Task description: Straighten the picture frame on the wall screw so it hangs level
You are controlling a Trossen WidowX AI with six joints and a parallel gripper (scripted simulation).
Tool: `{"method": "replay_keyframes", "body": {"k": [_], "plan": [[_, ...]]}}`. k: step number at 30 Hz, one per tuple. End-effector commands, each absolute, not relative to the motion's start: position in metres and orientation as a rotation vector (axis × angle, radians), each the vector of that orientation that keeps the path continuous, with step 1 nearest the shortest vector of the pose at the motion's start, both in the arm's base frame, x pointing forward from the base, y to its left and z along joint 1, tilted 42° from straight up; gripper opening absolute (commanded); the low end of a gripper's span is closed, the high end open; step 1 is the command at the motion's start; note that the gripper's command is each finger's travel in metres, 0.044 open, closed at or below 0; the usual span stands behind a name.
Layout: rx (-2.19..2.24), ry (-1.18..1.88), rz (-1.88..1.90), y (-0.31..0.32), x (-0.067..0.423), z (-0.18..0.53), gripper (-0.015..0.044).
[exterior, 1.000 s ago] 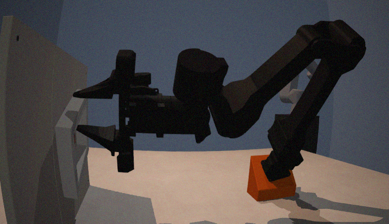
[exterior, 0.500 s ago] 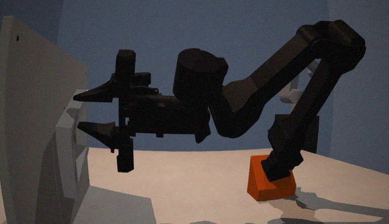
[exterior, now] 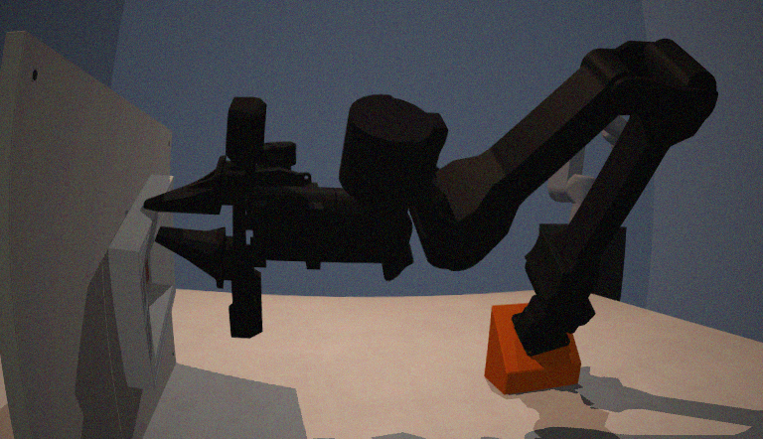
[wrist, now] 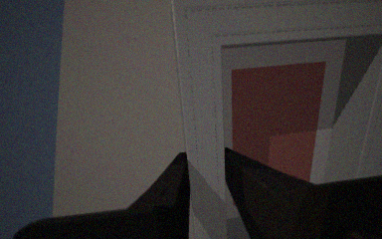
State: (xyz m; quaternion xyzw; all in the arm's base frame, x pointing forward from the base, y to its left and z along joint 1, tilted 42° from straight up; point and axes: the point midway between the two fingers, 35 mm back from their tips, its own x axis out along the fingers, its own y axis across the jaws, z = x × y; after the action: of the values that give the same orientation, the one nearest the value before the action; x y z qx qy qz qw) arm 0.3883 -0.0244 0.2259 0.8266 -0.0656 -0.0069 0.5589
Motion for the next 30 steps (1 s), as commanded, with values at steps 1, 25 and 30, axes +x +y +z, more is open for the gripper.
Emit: {"method": "replay_keyframes", "body": {"k": [1, 25, 30], "plan": [[1.952, -0.152, -0.014, -0.0237, 0.3886, 0.2261, 0.0000], [1.952, -0.152, -0.014, -0.0268, 0.3877, 0.2319, 0.0000], [1.952, -0.152, -0.014, -0.0275, 0.3876, 0.2334, 0.0000]]}}
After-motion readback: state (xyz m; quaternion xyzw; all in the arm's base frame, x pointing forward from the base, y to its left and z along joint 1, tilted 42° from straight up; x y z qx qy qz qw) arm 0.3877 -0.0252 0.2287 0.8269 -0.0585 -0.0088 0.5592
